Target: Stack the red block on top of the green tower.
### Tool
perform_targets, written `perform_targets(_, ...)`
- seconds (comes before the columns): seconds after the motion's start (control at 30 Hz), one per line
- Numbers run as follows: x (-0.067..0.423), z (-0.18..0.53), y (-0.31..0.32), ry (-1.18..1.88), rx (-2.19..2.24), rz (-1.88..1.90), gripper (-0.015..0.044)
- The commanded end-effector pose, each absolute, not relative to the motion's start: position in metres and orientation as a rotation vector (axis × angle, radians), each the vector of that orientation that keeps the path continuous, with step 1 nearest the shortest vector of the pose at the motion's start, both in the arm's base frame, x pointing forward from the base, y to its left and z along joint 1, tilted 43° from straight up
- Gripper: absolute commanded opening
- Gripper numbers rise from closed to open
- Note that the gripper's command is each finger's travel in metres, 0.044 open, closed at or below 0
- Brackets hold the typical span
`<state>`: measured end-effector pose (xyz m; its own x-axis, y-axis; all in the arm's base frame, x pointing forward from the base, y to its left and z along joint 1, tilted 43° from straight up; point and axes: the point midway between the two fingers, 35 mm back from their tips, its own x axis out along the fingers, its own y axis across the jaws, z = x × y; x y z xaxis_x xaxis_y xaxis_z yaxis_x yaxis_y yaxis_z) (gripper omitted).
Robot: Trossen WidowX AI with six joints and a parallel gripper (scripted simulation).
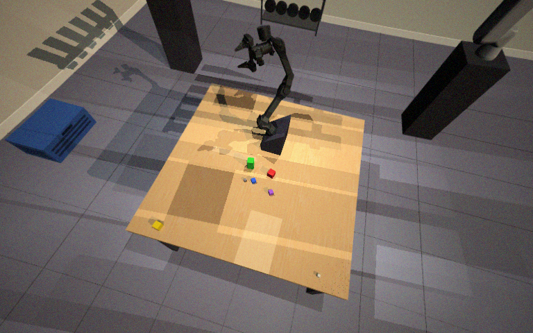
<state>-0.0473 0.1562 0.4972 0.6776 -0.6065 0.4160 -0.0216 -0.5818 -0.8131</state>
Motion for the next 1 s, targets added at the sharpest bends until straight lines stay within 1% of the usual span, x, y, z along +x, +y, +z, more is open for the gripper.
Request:
perform_targets(0.0,-0.035,0.508,0.112,0.455,-1.874,-0.797,0.0440)
perform_targets(0.27,0.013,0.517,0.016,0.427,-1.460,-0.607,0.0440)
perform_targets(0.53,0.085,0.495,-0.056,0.477,-1.086,-0.443,0.0440)
perform_targets(0.77,0.161,0.453,-0.093,0.580,-0.810,-0.311,0.0440)
perform_targets(0.97,0.224,0.407,-0.097,0.669,-0.612,-0.212,0.0440)
